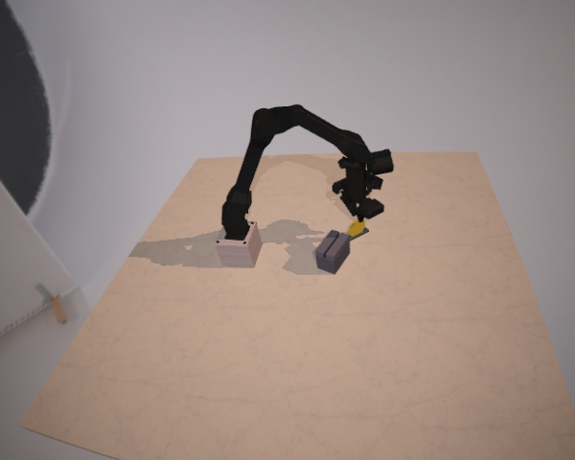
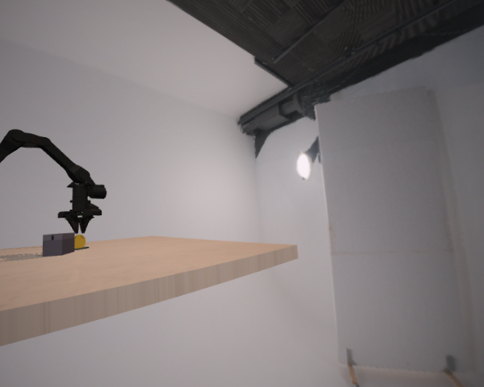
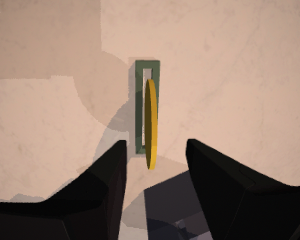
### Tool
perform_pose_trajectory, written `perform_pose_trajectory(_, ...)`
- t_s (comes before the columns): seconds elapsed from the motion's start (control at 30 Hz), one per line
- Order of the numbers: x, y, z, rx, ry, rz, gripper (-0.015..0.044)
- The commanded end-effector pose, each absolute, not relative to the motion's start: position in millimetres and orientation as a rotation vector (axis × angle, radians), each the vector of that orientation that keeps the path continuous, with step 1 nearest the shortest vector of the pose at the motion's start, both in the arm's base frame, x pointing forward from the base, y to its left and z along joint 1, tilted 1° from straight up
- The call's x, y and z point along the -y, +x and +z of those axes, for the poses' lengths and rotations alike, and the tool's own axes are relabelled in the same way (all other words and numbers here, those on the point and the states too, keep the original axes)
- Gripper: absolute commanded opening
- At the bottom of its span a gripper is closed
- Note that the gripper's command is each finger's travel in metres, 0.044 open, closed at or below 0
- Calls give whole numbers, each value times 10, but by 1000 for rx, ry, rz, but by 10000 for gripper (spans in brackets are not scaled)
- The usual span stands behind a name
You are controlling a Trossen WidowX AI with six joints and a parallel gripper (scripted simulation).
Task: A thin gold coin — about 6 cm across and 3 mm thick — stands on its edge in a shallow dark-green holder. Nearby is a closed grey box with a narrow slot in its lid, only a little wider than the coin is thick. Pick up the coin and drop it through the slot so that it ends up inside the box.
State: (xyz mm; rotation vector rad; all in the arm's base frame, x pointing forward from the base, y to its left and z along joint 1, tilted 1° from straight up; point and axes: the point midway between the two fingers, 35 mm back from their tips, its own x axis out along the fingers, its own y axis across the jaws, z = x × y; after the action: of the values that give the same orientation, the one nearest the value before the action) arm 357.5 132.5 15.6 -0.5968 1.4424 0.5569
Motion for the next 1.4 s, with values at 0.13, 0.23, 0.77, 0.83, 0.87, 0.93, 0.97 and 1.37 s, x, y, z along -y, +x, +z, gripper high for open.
perform_pose_trajectory(0.13, -1321, 3569, -8, -1452, -595, 560, 161)
perform_pose_trajectory(0.23, -1320, 3571, -57, -1452, -595, 560, 161)
perform_pose_trajectory(0.77, -1312, 3573, -318, -1452, -595, 560, 161)
perform_pose_trajectory(0.83, -1310, 3572, -350, -1452, -595, 560, 161)
perform_pose_trajectory(0.87, -1310, 3571, -367, -1452, -595, 560, 161)
perform_pose_trajectory(0.93, -1308, 3570, -399, -1452, -595, 560, 161)
perform_pose_trajectory(0.97, -1307, 3569, -415, -1452, -595, 560, 161)
perform_pose_trajectory(1.37, -1306, 3567, -438, -1452, -595, 560, 0)
